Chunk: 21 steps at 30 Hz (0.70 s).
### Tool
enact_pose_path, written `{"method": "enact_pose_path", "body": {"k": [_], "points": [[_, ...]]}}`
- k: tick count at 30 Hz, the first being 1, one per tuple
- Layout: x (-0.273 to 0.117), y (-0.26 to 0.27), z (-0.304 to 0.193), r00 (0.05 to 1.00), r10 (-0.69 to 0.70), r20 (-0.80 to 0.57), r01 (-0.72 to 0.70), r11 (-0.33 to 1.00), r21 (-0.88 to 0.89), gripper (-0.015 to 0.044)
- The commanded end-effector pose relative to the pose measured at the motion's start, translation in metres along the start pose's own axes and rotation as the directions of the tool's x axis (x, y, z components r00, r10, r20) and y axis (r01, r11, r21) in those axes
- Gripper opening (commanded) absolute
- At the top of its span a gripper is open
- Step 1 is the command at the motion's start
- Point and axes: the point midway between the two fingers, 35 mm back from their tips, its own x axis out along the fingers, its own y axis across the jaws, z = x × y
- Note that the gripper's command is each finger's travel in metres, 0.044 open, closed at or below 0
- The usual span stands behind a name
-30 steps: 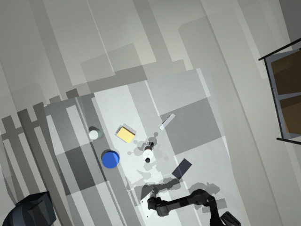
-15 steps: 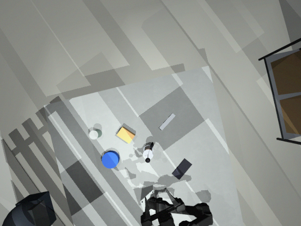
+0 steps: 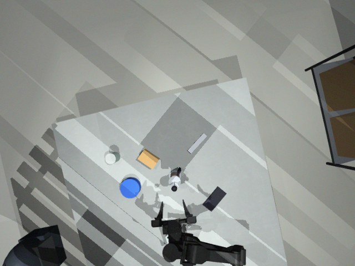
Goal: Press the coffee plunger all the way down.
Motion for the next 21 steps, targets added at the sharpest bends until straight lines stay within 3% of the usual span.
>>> {"method": "enact_pose_path", "body": {"k": [1, 5, 21], "points": [[0.015, -0.004, -0.028, 1.0, -0.024, -0.017, 0.024, 1.0, -0.002, 0.044], [0.026, -0.007, -0.048, 0.999, -0.033, -0.012, 0.033, 0.999, 0.0, 0.044], [0.041, -0.007, -0.048, 0.999, -0.031, -0.017, 0.031, 1.0, 0.002, 0.044]]}}
